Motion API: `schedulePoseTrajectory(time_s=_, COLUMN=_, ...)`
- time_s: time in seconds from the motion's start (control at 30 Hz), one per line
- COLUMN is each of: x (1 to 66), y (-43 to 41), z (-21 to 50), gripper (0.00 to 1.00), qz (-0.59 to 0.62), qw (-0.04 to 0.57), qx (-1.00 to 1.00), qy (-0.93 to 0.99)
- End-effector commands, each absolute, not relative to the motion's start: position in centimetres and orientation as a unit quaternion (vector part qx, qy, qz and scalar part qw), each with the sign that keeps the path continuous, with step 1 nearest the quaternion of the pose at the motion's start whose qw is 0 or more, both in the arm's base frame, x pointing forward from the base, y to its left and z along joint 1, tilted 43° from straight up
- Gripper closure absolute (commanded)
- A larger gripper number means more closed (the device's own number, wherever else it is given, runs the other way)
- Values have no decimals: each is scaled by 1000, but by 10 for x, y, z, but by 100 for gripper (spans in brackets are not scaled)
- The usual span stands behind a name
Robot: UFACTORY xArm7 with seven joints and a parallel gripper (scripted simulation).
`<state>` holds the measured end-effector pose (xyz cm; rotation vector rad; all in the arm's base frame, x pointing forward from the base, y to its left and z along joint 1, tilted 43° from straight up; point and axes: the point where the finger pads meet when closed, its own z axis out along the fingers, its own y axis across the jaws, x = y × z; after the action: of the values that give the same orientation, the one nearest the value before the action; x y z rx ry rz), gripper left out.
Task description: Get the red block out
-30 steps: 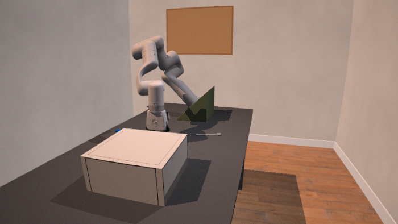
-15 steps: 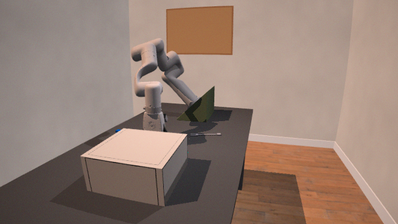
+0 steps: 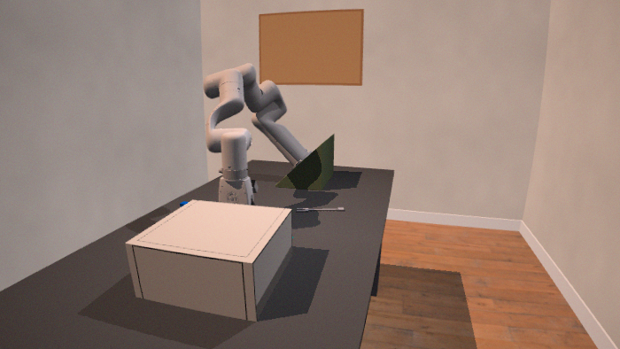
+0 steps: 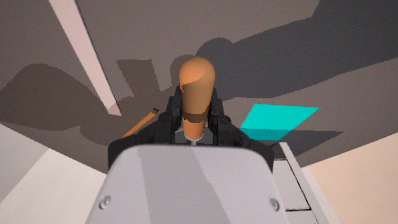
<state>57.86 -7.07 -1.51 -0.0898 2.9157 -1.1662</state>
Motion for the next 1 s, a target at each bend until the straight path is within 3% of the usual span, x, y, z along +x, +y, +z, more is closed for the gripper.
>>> schedulePoseTrajectory(time_s=0.0, x=589, y=-68, z=-14, gripper=100, qz=-370, qw=2, qx=-29, qy=928)
schedulePoseTrajectory(time_s=0.97, x=612, y=-67, z=-15, gripper=100, qz=-370, qw=2, qx=-29, qy=928)
